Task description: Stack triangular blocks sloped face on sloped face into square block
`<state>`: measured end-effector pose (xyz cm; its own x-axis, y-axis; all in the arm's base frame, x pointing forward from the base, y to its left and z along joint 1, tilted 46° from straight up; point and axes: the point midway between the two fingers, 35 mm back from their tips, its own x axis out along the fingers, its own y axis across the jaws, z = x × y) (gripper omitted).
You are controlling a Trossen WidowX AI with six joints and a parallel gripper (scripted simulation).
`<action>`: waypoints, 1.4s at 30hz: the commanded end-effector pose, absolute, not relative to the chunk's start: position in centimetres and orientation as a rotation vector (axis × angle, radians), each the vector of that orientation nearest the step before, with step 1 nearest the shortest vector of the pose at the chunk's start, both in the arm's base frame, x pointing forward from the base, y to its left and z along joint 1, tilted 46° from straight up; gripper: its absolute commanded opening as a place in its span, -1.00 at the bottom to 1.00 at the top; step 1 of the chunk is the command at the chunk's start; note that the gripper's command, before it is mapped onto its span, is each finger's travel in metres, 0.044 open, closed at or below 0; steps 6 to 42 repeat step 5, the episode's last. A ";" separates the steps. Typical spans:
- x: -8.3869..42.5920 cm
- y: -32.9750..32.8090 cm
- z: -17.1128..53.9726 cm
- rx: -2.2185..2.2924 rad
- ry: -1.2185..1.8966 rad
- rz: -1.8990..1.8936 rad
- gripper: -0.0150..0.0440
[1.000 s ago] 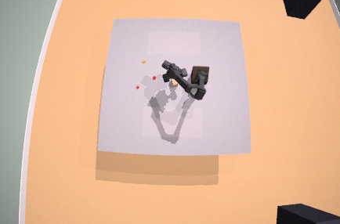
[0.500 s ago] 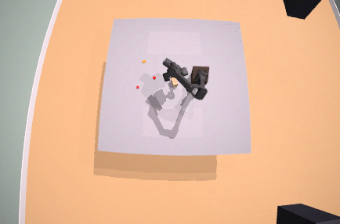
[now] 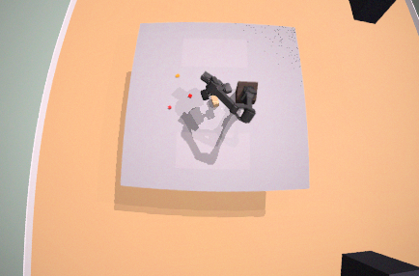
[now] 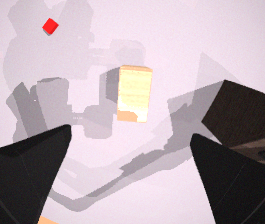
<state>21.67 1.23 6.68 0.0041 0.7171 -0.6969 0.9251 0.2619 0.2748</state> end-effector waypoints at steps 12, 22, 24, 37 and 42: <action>21.7 1.2 6.6 1.511 1.761 -0.345 1.00; 21.7 1.2 6.6 1.511 1.761 -0.345 1.00; 21.7 1.2 6.6 1.511 1.761 -0.345 1.00; 21.7 1.2 6.6 1.511 1.761 -0.345 1.00; 21.7 1.2 6.6 1.511 1.761 -0.345 1.00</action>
